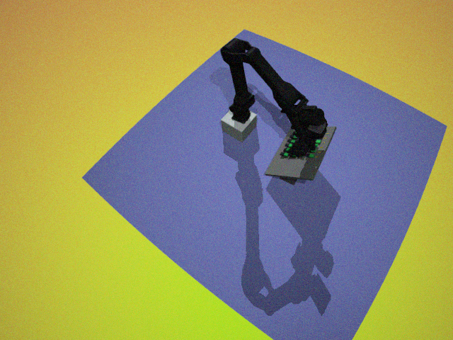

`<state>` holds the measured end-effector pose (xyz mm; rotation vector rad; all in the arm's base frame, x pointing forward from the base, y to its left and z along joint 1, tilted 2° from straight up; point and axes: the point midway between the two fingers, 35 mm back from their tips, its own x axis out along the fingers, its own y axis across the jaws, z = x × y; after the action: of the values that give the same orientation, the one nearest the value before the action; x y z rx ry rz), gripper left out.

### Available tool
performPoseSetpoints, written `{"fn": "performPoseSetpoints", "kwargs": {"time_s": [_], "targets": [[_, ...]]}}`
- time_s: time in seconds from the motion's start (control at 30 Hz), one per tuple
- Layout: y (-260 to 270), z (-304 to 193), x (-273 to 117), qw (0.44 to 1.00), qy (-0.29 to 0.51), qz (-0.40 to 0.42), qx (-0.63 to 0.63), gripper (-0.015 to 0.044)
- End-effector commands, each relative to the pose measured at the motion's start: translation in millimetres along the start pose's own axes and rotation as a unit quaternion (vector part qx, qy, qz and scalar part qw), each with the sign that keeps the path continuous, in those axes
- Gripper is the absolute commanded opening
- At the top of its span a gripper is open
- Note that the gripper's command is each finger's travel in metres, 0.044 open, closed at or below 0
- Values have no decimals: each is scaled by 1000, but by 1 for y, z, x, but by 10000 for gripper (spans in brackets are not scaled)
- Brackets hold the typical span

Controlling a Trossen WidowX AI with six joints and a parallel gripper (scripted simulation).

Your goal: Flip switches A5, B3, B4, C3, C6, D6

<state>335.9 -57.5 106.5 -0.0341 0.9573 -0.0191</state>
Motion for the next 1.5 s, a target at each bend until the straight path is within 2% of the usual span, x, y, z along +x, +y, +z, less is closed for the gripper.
{"fn": "performPoseSetpoints", "kwargs": {"time_s": [0.0,0.53,0.6,0.73,0.8,0.97,1.17,1.33,1.47], "targets": [[-1,-2,2,1000,2,-2,3,0],[-1,-2,4,1000,2,-2,3,0],[0,0,-6,1000,-1,0,0,0],[-1,-3,-53,1000,-8,-2,3,0],[0,-4,-62,1000,-9,-2,3,0],[2,-5,-62,1000,-9,-2,3,0],[49,-43,-60,1000,-8,0,4,0],[50,-44,-60,1000,-8,0,5,0],[50,-42,-33,1000,2,0,5,0]]}}
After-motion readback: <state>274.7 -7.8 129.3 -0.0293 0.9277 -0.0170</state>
